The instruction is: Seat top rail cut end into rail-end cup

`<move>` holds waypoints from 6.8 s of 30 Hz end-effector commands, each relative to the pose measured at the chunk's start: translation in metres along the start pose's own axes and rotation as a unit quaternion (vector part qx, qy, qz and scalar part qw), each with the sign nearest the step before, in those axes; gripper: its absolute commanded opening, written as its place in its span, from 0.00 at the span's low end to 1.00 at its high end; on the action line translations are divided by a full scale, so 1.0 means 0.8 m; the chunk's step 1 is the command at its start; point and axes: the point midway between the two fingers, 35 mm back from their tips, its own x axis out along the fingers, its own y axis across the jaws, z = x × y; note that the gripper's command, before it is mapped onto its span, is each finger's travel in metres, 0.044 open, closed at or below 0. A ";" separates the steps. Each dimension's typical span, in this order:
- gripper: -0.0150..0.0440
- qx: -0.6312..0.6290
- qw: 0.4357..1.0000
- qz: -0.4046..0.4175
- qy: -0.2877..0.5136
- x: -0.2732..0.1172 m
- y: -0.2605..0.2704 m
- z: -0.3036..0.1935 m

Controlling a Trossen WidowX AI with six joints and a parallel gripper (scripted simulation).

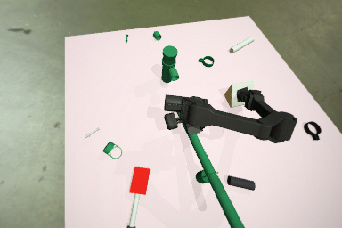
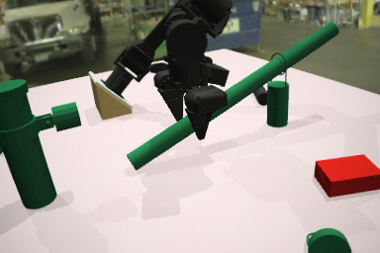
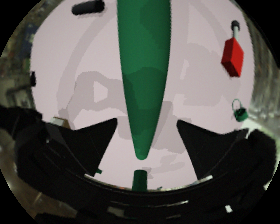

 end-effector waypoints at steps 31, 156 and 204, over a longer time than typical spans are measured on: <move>0.39 0.001 1.000 0.001 -0.003 0.019 0.004 0.002; 0.25 0.001 0.990 0.017 0.140 -0.071 0.005 -0.078; 0.25 0.004 0.989 0.018 0.146 -0.076 0.008 -0.088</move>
